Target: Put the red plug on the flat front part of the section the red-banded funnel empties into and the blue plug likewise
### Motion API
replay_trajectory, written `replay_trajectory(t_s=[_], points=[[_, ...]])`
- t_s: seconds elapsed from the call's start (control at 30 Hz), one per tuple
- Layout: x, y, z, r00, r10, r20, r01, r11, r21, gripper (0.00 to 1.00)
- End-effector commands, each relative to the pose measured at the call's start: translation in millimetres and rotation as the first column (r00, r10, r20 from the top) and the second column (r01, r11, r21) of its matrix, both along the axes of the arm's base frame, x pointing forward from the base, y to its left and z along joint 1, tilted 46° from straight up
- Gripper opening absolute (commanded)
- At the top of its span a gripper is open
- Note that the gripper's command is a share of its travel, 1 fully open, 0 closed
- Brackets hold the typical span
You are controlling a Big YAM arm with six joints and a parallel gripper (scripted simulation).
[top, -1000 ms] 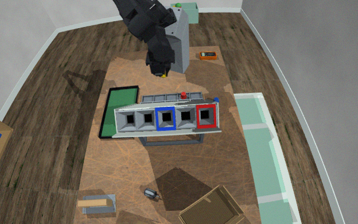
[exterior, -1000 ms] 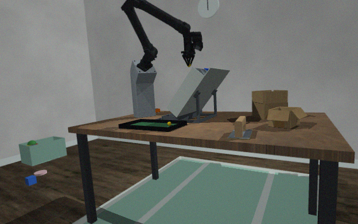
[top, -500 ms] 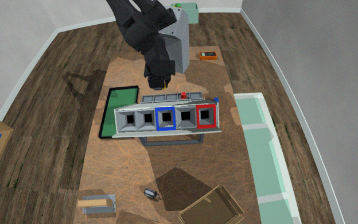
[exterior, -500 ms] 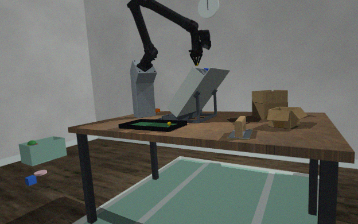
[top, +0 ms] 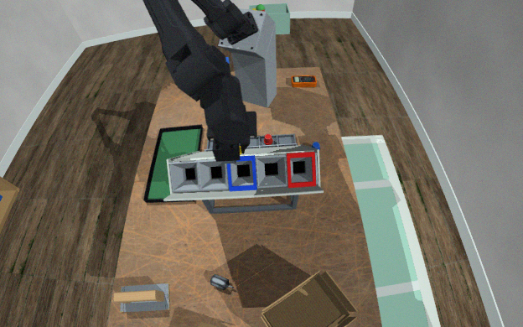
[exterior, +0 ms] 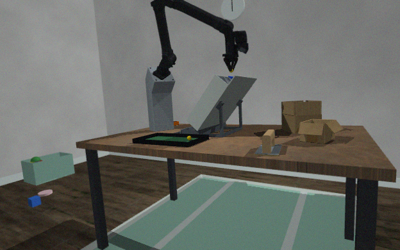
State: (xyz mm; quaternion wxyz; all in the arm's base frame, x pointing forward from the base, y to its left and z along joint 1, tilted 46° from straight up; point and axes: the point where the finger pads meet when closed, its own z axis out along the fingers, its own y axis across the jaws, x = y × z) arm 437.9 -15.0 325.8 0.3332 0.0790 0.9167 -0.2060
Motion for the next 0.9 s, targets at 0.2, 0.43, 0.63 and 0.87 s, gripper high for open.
replay_trajectory(t_s=[0.2,0.43,0.63,0.87], points=[[24.7,-0.6,24.3,1.0,0.008,-0.003,-0.008,1.0,-0.007,0.0],[25.8,-2.3,18.8,1.0,0.005,-0.018,-0.005,1.0,-0.01,0.0],[27.1,-1.4,19.8,1.0,0.006,-0.01,-0.006,1.0,-0.008,0.0],[27.1,-1.4,19.8,1.0,0.006,-0.01,-0.006,1.0,-0.008,0.0]])
